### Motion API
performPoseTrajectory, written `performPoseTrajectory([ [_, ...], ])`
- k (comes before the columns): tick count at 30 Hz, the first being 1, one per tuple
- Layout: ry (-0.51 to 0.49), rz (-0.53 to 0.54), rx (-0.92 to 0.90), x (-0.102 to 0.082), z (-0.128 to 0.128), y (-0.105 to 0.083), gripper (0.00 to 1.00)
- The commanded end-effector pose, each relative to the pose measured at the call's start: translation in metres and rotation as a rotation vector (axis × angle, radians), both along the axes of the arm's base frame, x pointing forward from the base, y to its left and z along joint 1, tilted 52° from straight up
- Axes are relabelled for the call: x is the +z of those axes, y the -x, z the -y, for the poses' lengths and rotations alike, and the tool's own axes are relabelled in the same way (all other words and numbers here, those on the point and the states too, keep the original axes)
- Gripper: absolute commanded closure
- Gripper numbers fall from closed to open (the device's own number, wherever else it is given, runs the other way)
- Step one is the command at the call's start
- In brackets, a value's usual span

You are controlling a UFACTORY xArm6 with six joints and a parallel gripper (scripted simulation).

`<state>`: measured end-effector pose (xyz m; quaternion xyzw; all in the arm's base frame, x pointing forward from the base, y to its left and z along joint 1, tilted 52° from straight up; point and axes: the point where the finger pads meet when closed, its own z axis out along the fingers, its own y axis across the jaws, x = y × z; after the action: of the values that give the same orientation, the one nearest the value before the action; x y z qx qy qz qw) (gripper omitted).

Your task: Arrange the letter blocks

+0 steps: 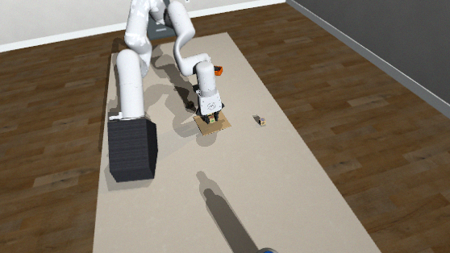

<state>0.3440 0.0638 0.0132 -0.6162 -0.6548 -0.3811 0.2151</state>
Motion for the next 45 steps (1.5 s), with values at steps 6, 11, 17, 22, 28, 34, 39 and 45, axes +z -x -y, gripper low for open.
performPoseTrajectory([
  [6,0.001,0.002,-0.001,0.001,0.001,-0.001,0.57],
  [11,0.001,0.002,-0.001,0.002,0.003,0.000,0.57],
  [17,0.001,0.002,-0.001,0.014,0.018,0.003,0.57],
  [22,0.002,0.002,-0.001,0.030,0.038,0.008,0.57],
  [28,0.002,0.002,-0.001,0.043,0.054,0.012,0.57],
  [34,0.002,0.002,-0.001,0.055,0.068,0.016,0.57],
  [39,0.002,0.002,-0.001,0.056,0.070,0.016,0.00],
  [45,0.002,0.002,-0.001,0.056,0.070,0.016,0.00],
])
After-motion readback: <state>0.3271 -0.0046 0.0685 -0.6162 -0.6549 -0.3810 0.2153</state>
